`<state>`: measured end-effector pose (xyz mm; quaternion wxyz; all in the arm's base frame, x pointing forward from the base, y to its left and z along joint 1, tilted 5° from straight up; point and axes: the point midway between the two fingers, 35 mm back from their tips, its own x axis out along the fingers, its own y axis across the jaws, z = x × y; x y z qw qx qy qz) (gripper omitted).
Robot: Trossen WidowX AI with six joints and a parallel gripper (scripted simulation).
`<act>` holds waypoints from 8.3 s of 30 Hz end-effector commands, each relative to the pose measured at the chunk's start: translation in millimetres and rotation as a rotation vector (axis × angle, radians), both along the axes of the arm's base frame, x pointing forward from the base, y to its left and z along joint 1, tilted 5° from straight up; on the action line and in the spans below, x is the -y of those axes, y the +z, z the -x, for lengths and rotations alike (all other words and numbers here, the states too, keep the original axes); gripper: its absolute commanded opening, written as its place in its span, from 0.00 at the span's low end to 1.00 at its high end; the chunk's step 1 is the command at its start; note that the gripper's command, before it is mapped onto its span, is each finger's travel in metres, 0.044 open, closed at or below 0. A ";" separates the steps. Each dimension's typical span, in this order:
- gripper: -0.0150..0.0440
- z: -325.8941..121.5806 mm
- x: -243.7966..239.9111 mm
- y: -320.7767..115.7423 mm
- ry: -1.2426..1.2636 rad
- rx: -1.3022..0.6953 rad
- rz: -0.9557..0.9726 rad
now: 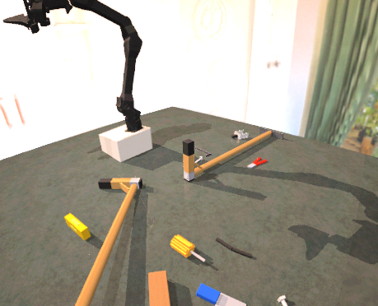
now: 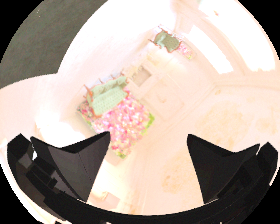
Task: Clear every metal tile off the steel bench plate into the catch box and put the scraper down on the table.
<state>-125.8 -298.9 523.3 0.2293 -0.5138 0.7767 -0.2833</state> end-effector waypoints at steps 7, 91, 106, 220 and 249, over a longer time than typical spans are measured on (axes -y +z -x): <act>1.00 -0.8 0.2 13.3 0.000 -0.008 0.018; 1.00 -178.8 5.4 44.6 0.525 0.501 0.087; 1.00 -234.1 -13.3 27.1 0.679 0.688 -0.001; 1.00 -385.7 -362.7 -137.8 0.977 1.390 -1.557; 1.00 -334.0 -444.5 -188.7 0.756 1.225 -1.970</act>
